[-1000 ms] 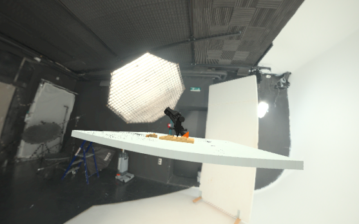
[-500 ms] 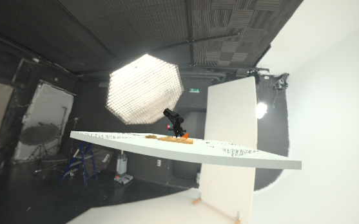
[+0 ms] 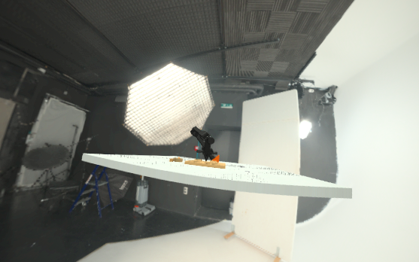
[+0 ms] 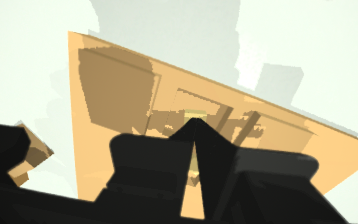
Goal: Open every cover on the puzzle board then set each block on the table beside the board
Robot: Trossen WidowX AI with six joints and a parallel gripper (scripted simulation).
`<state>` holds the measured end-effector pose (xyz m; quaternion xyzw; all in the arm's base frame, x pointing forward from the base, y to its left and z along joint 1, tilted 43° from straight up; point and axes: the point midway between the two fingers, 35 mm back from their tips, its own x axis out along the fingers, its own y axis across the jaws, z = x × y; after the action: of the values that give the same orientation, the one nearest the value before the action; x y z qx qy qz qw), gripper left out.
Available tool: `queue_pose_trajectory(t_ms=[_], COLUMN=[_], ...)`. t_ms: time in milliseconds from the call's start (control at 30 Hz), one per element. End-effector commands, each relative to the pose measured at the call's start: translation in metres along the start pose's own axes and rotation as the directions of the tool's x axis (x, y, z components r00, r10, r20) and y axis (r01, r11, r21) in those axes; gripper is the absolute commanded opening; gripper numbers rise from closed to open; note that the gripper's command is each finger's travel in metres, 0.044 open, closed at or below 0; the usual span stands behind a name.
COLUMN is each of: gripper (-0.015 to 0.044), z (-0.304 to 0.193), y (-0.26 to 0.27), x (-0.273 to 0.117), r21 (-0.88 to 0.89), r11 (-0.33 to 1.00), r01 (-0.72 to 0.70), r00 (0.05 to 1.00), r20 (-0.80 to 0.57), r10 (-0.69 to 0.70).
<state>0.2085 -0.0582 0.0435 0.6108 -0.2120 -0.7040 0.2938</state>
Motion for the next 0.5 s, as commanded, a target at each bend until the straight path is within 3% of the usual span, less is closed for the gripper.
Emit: queue_pose_trajectory(t_ms=[0,267,467], gripper=[0.0,0.0,0.0144], z=[0.0,-0.001,-0.003], y=[0.0,0.001,0.001], x=[-0.002,-0.012,-0.026], r21=[0.0,0.0,-0.003], r11=[1.0,1.0,1.0], r01=[0.0,-0.001,-0.001], r00=[1.0,1.0,1.0], r20=[0.001,0.006,0.004], r10=[0.0,0.001,0.001])
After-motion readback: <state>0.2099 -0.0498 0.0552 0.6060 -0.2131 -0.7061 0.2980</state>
